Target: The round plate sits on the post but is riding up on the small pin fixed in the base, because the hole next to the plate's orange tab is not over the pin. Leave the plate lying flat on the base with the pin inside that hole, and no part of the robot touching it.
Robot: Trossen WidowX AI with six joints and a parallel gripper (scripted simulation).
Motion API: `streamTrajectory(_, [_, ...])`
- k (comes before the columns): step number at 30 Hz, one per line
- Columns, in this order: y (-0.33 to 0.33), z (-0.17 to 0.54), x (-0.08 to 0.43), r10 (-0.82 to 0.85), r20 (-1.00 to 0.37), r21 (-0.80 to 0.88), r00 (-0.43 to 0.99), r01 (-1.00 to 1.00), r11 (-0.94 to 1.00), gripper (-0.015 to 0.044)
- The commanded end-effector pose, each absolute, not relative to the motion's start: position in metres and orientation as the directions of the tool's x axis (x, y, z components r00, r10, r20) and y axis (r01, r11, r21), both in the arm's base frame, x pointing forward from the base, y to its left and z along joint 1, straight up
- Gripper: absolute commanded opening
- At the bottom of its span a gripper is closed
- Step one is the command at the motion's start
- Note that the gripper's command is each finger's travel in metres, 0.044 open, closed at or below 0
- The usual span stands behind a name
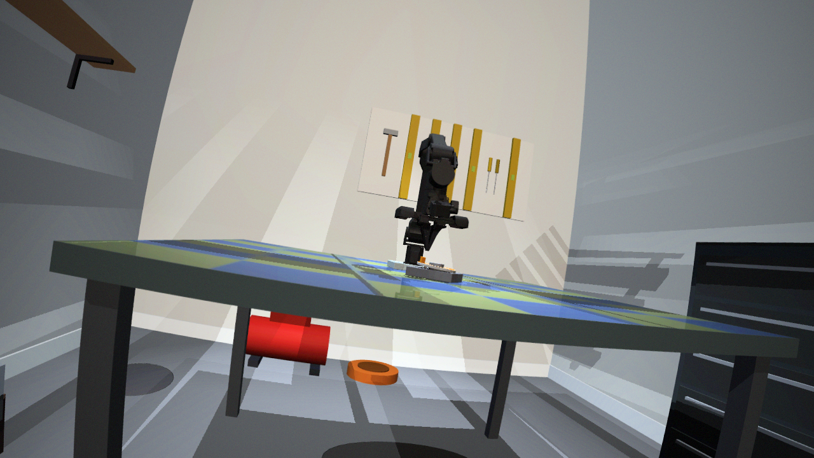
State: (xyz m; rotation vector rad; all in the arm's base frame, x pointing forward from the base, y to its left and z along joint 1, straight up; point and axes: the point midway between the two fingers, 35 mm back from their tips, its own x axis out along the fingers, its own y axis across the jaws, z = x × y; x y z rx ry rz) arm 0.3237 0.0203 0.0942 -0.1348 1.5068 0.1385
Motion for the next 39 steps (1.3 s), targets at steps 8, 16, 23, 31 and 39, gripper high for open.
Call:
streamTrajectory(8, [0.019,0.069,0.321,0.000,-0.999,-0.006,0.035,-0.179,0.984,0.0000])
streamTrajectory(16, [0.013,0.069,0.313,0.000,-0.999,-0.006,0.035,-0.179,0.984,0.0000])
streamTrajectory(23, [0.008,0.067,0.306,-0.001,-0.999,-0.007,0.034,-0.178,0.984,0.0000])
streamTrajectory(31, [0.005,0.067,0.298,-0.001,-0.999,-0.007,0.033,-0.178,0.984,0.0000])
streamTrajectory(39, [0.003,0.067,0.292,-0.001,-0.999,-0.007,0.033,-0.179,0.984,0.0000])
